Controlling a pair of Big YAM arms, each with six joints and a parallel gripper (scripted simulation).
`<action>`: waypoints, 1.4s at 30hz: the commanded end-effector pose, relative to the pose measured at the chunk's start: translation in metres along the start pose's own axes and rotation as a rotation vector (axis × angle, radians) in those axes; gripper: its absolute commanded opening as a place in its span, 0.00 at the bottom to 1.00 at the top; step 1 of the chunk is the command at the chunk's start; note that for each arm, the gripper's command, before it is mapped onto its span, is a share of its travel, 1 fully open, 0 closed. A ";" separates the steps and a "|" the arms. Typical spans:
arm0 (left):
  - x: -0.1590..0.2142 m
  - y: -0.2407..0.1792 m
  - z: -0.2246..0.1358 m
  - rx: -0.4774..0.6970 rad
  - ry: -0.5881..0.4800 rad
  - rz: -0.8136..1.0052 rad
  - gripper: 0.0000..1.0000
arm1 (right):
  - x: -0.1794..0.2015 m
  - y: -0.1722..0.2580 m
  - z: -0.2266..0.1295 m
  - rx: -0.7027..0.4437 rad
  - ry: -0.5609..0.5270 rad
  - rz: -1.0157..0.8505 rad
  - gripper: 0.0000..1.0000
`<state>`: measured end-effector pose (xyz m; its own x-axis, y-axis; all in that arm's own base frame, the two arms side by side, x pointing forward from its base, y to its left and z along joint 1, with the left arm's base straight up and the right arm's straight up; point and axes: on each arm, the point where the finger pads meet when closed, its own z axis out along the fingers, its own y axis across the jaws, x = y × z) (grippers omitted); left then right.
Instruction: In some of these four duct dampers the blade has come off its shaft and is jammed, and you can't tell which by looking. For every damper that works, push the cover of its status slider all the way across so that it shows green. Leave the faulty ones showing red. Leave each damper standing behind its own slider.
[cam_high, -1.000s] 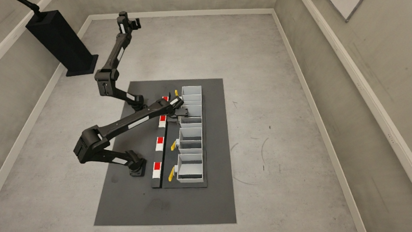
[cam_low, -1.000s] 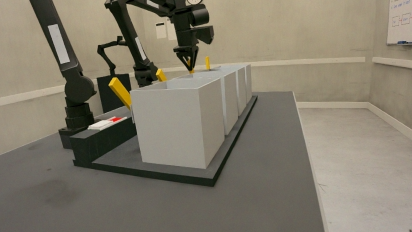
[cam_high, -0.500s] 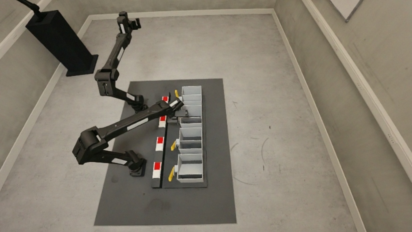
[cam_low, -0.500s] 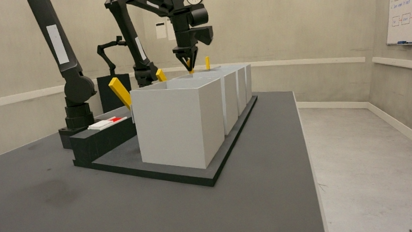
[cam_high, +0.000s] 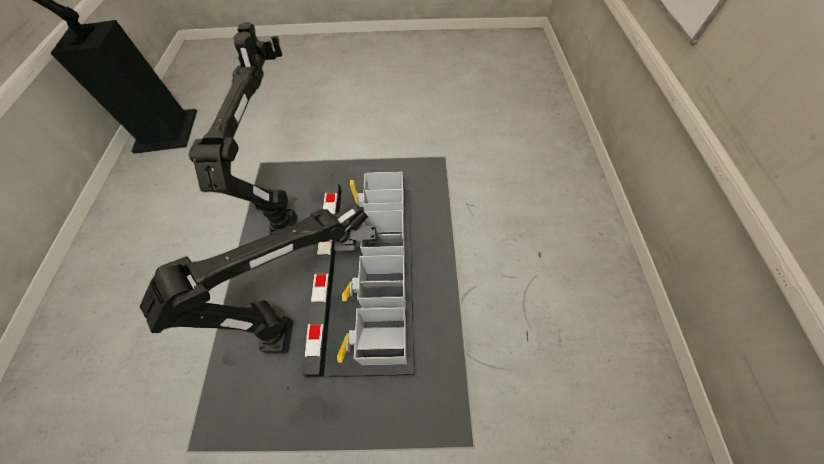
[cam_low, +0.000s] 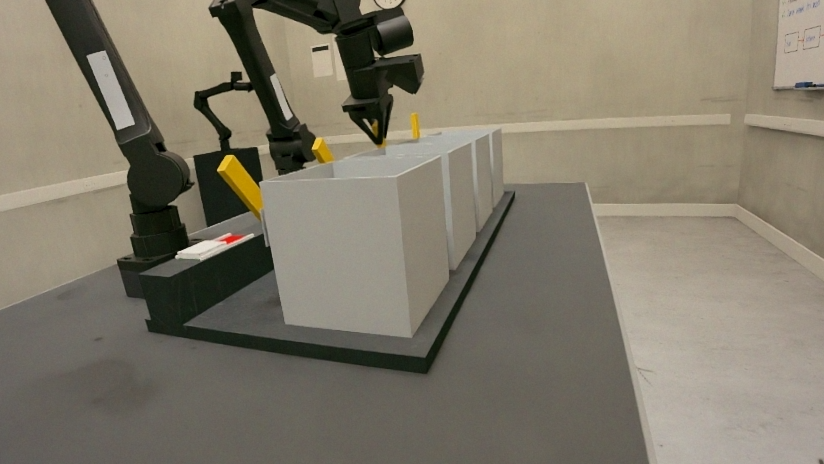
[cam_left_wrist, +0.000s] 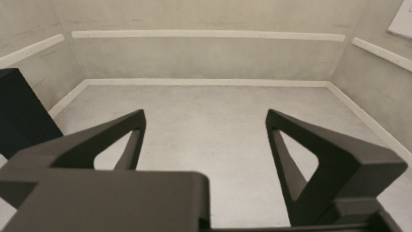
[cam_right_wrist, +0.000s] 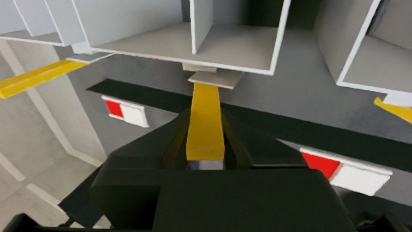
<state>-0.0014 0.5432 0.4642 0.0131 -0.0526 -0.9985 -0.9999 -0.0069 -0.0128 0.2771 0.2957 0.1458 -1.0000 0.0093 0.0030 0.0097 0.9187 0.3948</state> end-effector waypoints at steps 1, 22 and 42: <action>-0.036 0.003 0.000 -0.003 -0.053 0.013 1.00 | -0.008 0.005 -0.011 -0.055 -0.034 -0.016 0.17; -0.036 0.003 0.000 -0.003 -0.053 0.013 1.00 | -0.008 -0.012 -0.004 -0.186 -0.024 -0.008 0.17; -0.036 0.003 0.000 -0.003 -0.053 0.013 1.00 | -0.008 -0.020 -0.003 -0.269 -0.026 -0.012 0.17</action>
<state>-0.0014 0.5432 0.4642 0.0131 -0.0526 -0.9985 -0.9999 -0.0069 -0.0128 0.2769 0.2749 0.1338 -0.9999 0.0099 0.0050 0.0109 0.7982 0.6023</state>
